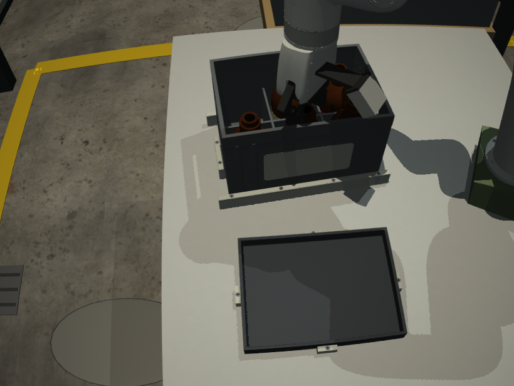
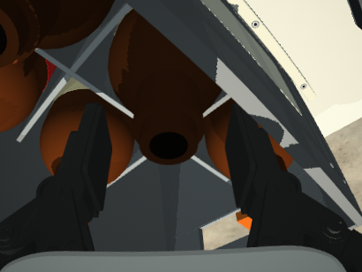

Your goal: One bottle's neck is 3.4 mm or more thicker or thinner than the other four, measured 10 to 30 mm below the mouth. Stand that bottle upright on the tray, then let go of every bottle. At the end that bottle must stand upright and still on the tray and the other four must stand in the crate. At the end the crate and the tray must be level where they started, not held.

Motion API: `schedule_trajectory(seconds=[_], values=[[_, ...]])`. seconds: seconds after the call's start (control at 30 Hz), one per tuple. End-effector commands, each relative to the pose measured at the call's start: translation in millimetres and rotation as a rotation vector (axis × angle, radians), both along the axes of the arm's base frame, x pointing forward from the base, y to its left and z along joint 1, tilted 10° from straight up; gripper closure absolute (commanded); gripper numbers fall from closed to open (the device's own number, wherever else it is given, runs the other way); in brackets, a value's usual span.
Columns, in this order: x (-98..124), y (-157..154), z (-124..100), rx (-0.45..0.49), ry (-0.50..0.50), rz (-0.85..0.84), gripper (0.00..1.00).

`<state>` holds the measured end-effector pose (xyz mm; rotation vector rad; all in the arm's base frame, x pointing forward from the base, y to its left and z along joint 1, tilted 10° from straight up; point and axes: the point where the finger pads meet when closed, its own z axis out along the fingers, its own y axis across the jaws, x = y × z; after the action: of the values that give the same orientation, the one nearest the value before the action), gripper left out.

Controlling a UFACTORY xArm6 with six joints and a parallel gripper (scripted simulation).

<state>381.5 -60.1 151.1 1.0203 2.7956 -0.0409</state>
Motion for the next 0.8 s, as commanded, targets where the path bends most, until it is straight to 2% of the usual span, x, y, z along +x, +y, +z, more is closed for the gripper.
schedule_trajectory(seconds=[0.0, 0.27, 0.77], values=[[-0.5, 0.8, 13.0, -0.001, -0.004, 0.000, 0.35], [-4.5, 3.0, 39.3, -0.001, -0.004, 0.000, 0.35], [-9.6, 5.9, 72.9, -0.001, -0.004, 0.000, 0.35]])
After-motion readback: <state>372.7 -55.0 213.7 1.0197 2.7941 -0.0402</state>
